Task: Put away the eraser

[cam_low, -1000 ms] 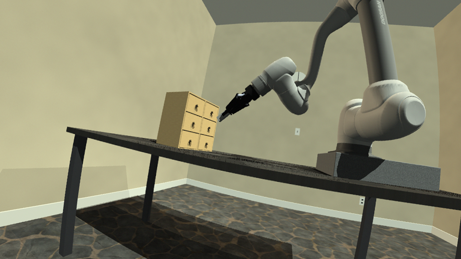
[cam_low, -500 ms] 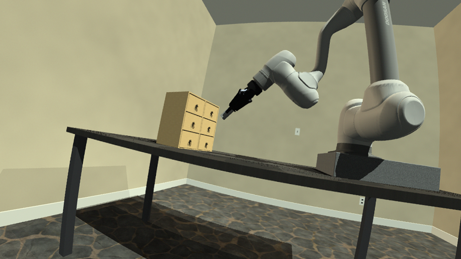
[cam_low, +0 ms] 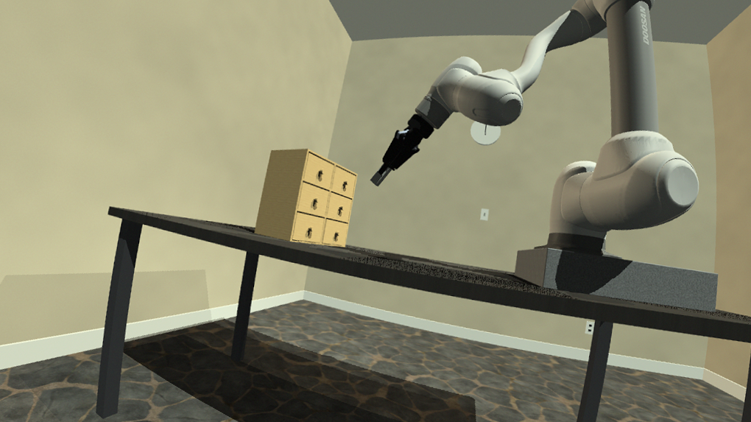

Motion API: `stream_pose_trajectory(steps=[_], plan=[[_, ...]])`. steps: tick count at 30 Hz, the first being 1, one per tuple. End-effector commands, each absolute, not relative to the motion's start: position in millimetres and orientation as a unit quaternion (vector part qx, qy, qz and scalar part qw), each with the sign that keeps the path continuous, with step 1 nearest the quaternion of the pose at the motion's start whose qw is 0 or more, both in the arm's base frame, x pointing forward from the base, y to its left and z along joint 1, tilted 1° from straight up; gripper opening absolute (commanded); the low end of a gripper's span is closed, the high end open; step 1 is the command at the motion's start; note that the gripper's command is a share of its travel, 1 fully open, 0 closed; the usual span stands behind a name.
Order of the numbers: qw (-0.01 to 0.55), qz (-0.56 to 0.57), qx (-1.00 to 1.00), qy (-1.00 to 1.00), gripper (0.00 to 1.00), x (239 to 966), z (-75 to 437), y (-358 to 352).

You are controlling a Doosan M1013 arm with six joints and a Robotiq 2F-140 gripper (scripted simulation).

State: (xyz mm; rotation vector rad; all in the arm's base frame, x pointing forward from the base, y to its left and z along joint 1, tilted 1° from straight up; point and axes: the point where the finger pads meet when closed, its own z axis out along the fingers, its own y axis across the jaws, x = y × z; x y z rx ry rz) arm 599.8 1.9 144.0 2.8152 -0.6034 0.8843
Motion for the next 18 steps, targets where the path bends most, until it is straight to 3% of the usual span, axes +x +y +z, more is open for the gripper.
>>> stream_pose_trajectory(steps=[1,5,12,18], plan=[[0.037,0.161,0.967,-0.196,0.00,595.0,159.0,3.6],[0.036,0.137,0.970,-0.198,0.00,592.8,161.4,4.4],[0.002,-0.008,0.982,-0.189,0.00,590.0,164.6,5.6],[0.002,-0.008,0.982,-0.189,0.00,589.9,164.6,5.7]])
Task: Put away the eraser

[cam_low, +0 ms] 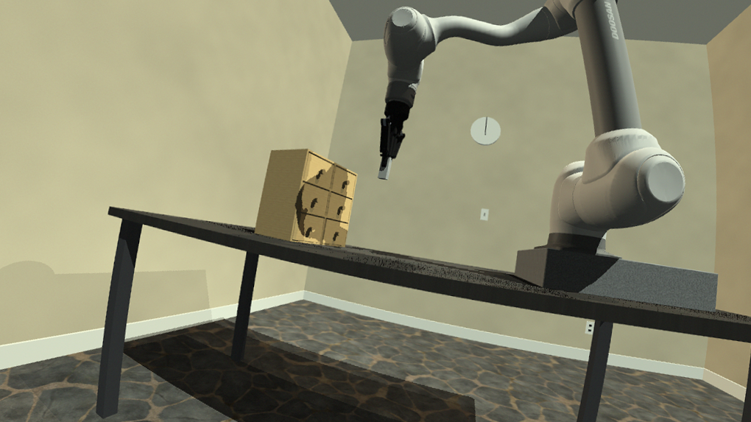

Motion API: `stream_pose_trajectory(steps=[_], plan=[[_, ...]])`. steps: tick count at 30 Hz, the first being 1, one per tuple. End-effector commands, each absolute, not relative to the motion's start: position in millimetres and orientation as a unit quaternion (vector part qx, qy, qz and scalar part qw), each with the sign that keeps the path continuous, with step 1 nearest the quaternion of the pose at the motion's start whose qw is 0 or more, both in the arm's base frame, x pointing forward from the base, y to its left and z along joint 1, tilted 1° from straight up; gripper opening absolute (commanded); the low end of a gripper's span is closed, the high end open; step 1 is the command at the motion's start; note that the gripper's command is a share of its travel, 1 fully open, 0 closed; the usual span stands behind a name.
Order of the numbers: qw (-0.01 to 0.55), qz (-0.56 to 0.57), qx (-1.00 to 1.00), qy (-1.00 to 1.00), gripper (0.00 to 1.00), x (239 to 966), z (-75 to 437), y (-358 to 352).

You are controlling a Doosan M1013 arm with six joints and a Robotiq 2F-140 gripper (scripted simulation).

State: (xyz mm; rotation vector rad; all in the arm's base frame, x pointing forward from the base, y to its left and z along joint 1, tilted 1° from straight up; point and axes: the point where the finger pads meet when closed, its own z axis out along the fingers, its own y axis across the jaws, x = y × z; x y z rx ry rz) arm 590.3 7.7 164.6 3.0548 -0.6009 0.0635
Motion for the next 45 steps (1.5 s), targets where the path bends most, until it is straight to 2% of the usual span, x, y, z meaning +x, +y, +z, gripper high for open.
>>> stream_pose_trajectory(steps=[1,16,17,45], plan=[[0.002,-0.008,0.982,-0.189,0.00,589.9,164.6,5.7],[0.002,-0.008,0.982,-0.189,0.00,589.9,164.6,5.7],[0.002,-0.008,0.982,-0.189,1.00,589.9,164.6,5.7],[0.002,-0.008,0.982,-0.189,1.00,589.9,164.6,5.7]])
